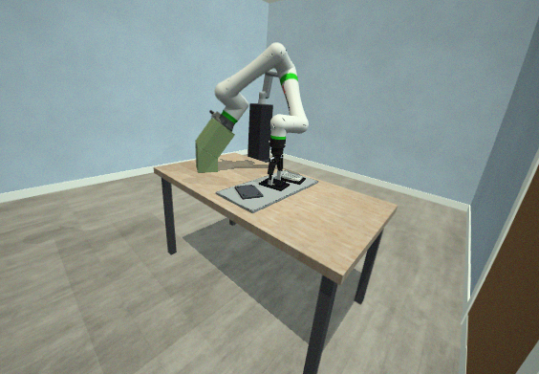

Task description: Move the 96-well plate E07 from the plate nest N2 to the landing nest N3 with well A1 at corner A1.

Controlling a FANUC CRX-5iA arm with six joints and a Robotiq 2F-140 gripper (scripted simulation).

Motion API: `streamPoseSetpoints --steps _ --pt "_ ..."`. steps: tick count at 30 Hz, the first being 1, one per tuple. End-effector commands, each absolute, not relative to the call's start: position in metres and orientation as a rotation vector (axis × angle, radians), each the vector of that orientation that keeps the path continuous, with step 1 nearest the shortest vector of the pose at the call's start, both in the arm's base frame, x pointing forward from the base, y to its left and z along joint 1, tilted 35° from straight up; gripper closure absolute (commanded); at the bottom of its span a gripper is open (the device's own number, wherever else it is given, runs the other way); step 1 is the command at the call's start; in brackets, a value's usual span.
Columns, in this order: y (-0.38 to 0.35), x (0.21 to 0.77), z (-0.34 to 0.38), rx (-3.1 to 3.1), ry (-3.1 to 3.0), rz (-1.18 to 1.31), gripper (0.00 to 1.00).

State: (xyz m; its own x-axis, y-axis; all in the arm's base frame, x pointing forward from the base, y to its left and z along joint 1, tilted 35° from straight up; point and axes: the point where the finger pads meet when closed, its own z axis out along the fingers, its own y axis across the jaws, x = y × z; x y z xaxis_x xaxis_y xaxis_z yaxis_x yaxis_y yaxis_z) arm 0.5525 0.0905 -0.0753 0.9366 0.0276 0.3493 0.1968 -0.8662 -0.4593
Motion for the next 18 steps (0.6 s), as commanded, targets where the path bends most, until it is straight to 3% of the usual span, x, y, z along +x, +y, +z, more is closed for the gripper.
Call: streamPoseSetpoints --steps 1,18 --pt "0.09 0.552 -0.075 -2.588 -0.16 -0.457 0.34" --pt "0.084 0.549 -0.065 -2.588 -0.16 -0.457 0.34"
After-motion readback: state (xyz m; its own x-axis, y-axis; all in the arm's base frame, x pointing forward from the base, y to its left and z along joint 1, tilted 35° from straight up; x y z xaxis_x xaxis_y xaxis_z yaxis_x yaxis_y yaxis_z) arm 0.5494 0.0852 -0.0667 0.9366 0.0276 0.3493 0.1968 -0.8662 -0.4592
